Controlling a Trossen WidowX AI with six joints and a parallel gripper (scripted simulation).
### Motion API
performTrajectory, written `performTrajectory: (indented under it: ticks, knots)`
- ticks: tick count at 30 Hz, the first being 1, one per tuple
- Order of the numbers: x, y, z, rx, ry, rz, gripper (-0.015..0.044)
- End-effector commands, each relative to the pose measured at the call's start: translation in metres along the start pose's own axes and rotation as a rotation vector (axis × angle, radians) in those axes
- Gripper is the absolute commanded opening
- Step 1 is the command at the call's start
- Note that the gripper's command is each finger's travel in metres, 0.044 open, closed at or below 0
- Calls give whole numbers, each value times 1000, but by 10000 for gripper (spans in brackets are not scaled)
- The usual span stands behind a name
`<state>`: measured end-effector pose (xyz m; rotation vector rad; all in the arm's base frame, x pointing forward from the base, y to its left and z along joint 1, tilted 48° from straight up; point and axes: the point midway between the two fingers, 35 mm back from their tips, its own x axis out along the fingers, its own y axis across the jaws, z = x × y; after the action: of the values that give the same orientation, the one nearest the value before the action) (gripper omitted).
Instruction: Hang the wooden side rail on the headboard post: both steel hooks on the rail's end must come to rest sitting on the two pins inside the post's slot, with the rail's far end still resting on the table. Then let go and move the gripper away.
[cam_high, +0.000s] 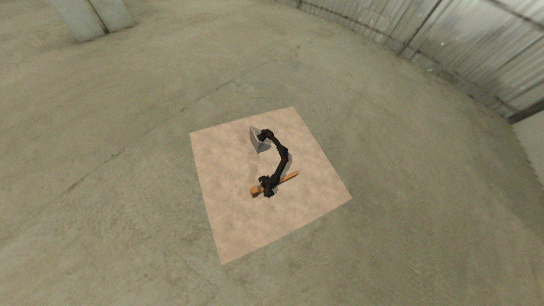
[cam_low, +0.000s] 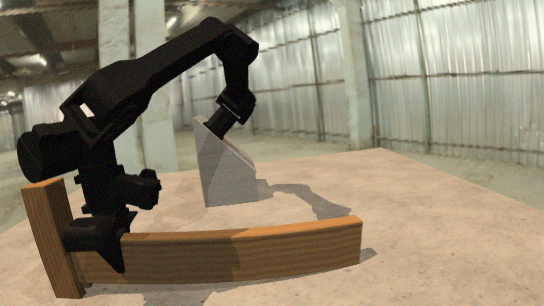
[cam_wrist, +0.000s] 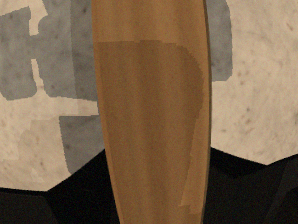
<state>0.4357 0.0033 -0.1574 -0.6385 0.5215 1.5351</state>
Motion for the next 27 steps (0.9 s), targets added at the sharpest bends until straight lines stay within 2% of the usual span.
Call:
performTrajectory:
  ticks: [1, 24, 27]
  knots:
    - [-2, 0, -3, 9, 7, -6, 0]
    - [1, 0, -3, 9, 7, -6, 0]
    - [2, 1, -1, 2, 0, 0, 79]
